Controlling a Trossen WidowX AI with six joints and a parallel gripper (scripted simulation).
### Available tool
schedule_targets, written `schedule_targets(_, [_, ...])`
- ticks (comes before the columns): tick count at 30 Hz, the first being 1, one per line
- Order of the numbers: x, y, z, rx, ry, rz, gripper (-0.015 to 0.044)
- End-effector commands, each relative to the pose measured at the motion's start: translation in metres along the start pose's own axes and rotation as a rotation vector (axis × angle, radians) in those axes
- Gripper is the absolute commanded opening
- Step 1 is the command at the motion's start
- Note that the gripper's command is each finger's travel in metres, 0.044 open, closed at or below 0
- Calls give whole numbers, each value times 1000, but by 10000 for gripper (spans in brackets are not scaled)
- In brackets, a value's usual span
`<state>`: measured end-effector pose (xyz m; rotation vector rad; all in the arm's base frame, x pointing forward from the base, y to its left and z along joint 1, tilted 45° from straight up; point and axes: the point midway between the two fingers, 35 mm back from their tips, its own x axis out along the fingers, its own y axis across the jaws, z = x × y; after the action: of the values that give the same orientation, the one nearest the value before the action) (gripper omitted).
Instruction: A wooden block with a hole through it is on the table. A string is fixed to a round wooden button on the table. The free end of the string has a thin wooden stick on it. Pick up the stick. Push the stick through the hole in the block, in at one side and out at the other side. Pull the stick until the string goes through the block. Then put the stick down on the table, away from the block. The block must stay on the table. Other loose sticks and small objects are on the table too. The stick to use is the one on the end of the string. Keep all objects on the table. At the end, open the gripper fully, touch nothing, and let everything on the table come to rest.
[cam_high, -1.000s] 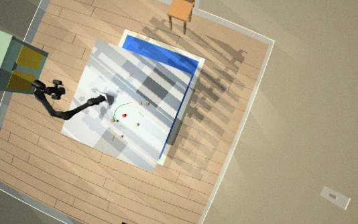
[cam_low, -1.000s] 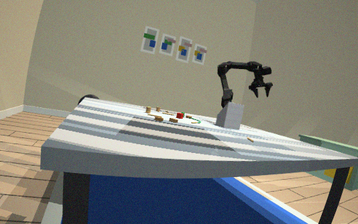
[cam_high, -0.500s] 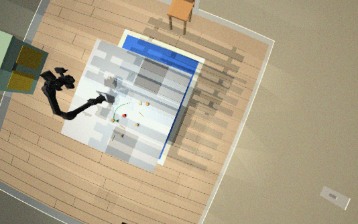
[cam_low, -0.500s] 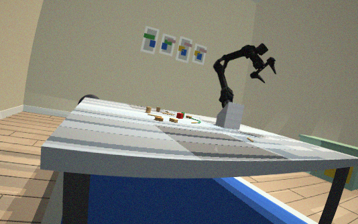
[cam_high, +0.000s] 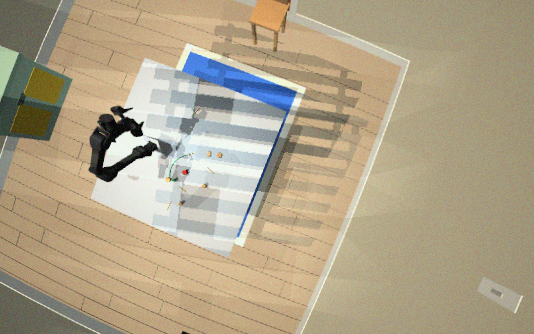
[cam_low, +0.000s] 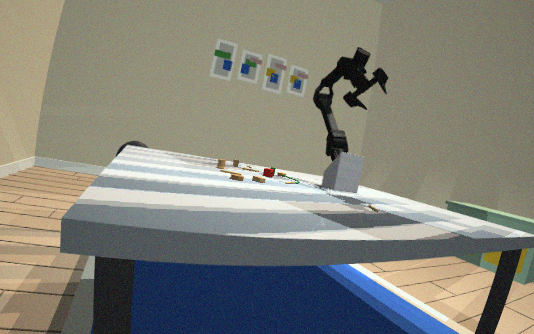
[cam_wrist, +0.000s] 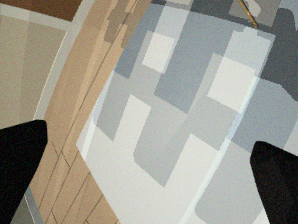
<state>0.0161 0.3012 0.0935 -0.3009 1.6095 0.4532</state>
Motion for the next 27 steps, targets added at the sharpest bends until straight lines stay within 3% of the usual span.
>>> schedule_targets(1, [0,-48,54,-91,-95,-85,440])
schedule_targets(9, [-9,-164,123,-256,-153,-330,440])
schedule_targets(15, [-17,-260,130,-286,-63,-511,440])
schedule_targets(21, [-28,-342,118,-411,109,-649,440])
schedule_targets(27, [-43,-436,72,-589,443,-717,440])
